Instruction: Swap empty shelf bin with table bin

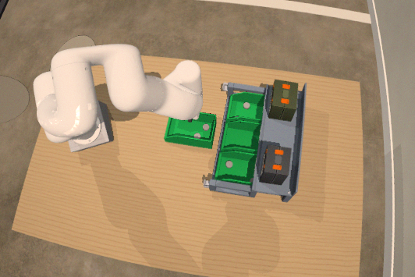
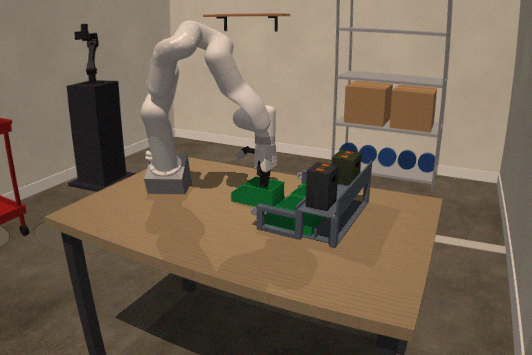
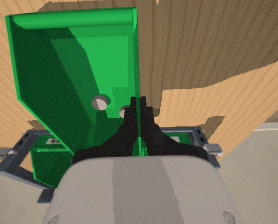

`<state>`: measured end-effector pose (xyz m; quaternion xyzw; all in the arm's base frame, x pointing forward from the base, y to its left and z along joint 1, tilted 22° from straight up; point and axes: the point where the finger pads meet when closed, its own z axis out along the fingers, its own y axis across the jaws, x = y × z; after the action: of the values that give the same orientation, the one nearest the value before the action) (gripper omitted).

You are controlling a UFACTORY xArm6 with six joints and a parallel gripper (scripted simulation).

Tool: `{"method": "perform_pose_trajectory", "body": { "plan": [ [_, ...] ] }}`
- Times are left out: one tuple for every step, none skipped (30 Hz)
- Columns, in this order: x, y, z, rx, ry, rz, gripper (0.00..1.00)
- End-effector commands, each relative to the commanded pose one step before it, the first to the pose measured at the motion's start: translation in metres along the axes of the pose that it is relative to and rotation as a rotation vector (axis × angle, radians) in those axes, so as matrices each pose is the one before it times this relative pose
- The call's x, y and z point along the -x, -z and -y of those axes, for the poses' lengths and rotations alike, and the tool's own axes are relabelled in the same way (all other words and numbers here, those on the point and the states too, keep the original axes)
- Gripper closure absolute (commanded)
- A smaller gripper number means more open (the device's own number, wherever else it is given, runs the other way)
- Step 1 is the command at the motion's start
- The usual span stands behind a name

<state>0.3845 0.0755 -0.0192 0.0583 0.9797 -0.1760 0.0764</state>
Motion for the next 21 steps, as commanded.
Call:
{"method": "perform_pose_trajectory", "body": {
  "plan": [
    [0.00131,0.00153,-0.0006,0.00184,-0.00052,0.00303,1.0],
    [0.0,0.00037,0.0,-0.00001,0.0,0.00001,1.0],
    [0.0,0.00049,0.0,-0.00001,0.0,0.00001,1.0],
    [0.0,0.00063,0.0,0.0,0.0,0.0,1.0],
    [0.0,0.00077,0.0,0.0,0.0,0.0,1.0],
    [0.0,0.00092,0.0,0.00001,0.0,-0.00001,1.0],
    [-0.00001,0.00107,0.0,0.00002,0.00001,-0.00002,1.0],
    [0.00001,0.00125,0.0,-0.00003,-0.00001,0.00002,1.0],
    [0.0,0.0014,0.0,-0.00001,0.0,0.00001,1.0],
    [-0.00001,0.00155,0.0,0.00002,0.00001,-0.00002,1.0],
    [0.00001,0.00172,0.0,-0.00001,0.0,0.00001,1.0],
    [0.0,0.00188,0.0,-0.00001,0.0,0.00001,1.0],
    [-0.00001,0.00201,0.0,0.00002,0.00001,-0.00002,1.0],
    [0.00001,0.00219,0.0,-0.00003,-0.00001,0.00002,1.0],
    [0.0,0.0,0.0,0.0,0.0,0.0,1.0],
    [0.0,0.0,0.0,0.0,0.0,0.0,1.0],
    [-0.00002,0.0023,0.0,0.00003,0.00001,-0.00003,1.0],
    [0.00002,0.00247,0.0,-0.00003,-0.00001,0.00003,1.0],
    [-0.00001,0.00256,0.0,0.00003,0.00001,-0.00002,1.0],
    [0.00001,0.00271,0.0,-0.00003,-0.00001,0.00002,1.0],
    [-0.00001,0.0028,0.0,0.00001,0.0,-0.00001,1.0]
  ]
}}
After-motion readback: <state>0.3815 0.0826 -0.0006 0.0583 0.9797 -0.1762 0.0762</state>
